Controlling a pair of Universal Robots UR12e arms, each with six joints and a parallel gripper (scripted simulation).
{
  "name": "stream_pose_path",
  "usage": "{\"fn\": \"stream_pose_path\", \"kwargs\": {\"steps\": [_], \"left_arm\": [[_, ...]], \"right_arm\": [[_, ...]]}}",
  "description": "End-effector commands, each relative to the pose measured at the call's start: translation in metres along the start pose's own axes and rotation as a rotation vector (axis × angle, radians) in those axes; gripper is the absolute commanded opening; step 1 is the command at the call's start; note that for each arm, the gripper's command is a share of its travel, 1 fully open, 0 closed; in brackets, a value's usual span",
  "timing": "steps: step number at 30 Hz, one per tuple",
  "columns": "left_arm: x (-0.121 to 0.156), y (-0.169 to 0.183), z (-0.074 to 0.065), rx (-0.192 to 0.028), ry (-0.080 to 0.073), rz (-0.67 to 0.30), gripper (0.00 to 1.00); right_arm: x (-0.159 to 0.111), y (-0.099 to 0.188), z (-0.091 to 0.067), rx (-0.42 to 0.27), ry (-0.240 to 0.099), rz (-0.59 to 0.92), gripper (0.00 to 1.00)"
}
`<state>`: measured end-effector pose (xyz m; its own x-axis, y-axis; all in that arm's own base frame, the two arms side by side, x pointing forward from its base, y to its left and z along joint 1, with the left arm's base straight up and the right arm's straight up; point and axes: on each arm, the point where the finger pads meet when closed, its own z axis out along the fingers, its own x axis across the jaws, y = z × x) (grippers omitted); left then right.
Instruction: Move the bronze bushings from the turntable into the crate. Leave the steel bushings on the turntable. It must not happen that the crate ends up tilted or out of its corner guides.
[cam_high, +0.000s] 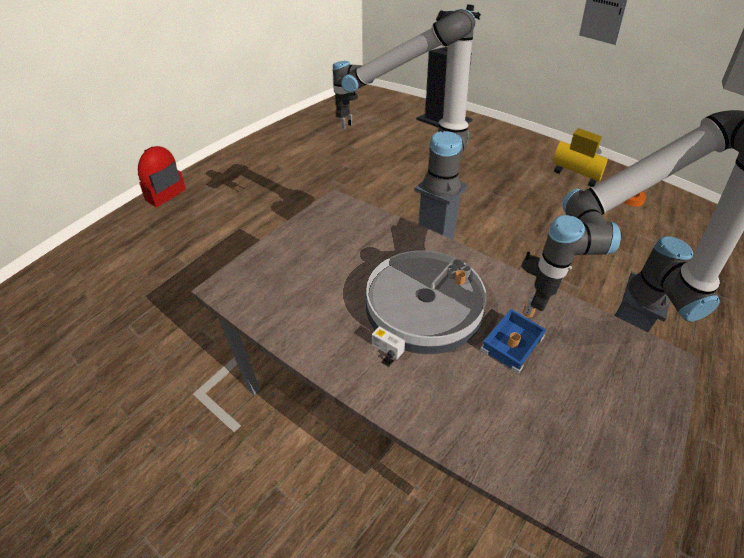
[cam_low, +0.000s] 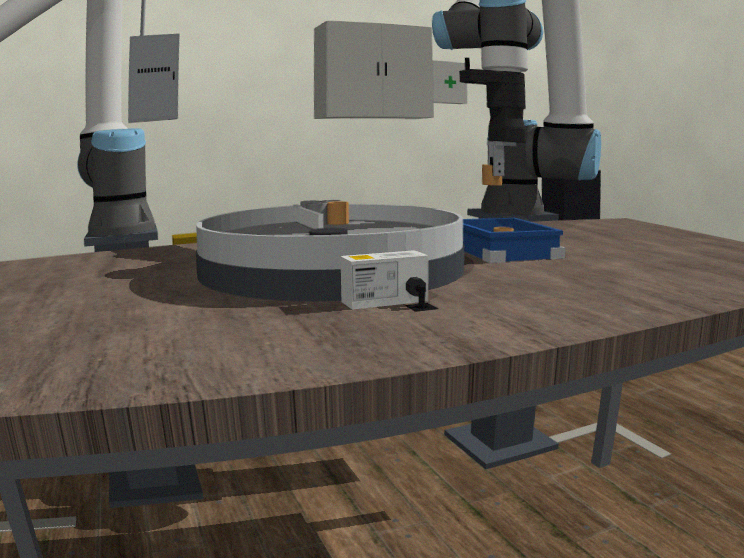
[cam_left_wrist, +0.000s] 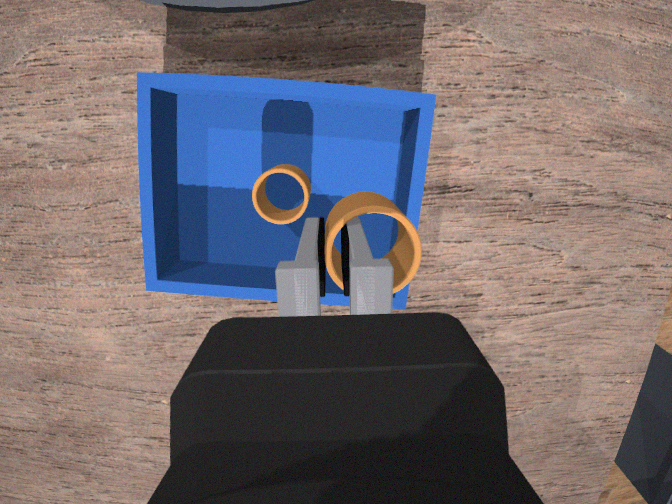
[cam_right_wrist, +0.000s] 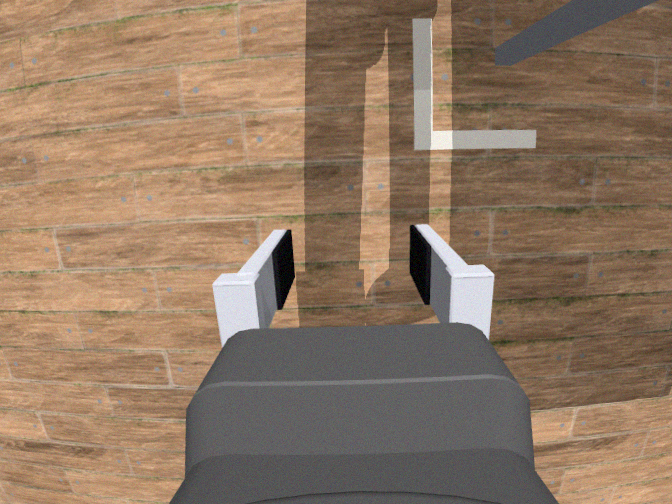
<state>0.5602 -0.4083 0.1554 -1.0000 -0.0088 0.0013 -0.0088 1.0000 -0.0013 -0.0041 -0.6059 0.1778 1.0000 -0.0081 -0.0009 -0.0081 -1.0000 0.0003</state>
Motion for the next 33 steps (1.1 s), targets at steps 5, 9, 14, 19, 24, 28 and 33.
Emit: {"fn": "stream_pose_path", "kwargs": {"steps": [5,9,14,19,24,28,33], "left_arm": [[0.0,-0.002,-0.003,0.004,-0.003,0.002,0.0],[0.0,-0.002,-0.003,0.004,-0.003,0.002,0.0],[0.0,-0.002,-0.003,0.004,-0.003,0.002,0.0],[0.0,-0.002,-0.003,0.004,-0.003,0.002,0.0],[0.001,0.0,0.005,0.0,0.001,0.002,0.0],[0.001,0.0,0.012,0.0,0.001,0.002,0.0],[0.001,0.0,0.04,0.0,0.001,0.003,0.0]], "right_arm": [[-0.001,-0.002,0.001,0.0,0.001,0.0,1.0],[-0.001,-0.002,0.001,0.0,0.001,0.0,1.0],[-0.001,-0.002,0.001,0.0,0.001,0.0,1.0],[-0.001,-0.002,0.001,0.0,0.001,0.0,1.0],[-0.001,-0.002,0.001,0.0,0.001,0.0,1.0],[-0.001,-0.002,0.001,0.0,0.001,0.0,1.0],[-0.001,-0.002,0.001,0.0,0.001,0.0,1.0]]}}
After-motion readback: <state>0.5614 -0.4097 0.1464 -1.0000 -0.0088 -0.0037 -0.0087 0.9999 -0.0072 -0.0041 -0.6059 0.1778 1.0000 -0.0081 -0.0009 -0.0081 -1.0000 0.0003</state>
